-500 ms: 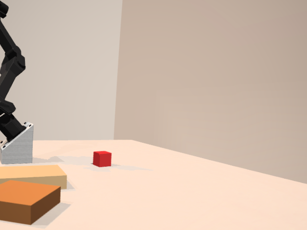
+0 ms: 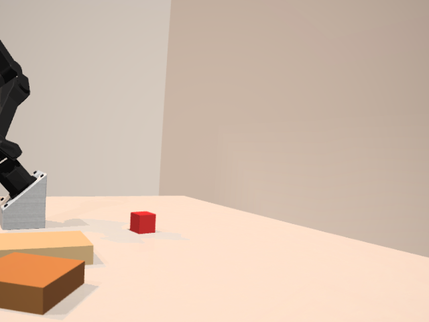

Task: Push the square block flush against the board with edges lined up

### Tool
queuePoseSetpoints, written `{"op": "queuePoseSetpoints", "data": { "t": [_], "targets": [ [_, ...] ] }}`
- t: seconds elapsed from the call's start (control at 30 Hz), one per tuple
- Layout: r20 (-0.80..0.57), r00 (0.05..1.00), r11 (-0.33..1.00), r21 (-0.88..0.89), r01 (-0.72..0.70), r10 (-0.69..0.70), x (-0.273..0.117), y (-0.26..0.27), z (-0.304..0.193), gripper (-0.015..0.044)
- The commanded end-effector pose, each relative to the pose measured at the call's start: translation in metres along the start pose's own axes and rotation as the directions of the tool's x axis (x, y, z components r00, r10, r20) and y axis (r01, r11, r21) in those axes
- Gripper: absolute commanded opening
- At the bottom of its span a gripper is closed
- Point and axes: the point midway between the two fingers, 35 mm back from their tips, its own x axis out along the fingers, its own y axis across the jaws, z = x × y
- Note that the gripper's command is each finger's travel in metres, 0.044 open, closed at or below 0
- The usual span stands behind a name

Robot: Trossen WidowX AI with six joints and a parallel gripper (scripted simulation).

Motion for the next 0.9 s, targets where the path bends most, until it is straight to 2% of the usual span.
{"op": "queuePoseSetpoints", "data": {
  "t": [0.0, 0.4, 0.87],
  "targets": [
    [0.038, 0.998, 0.994, 0.103, -0.044, 0.041, -0.002, 0.017, 0.031, 0.0],
    [0.09, 0.989, 0.945, 0.298, -0.135, 0.113, -0.009, 0.044, 0.079, 0.0],
    [0.204, 0.95, 0.753, 0.58, -0.311, 0.235, -0.032, 0.085, 0.169, 0.0]
  ]
}}
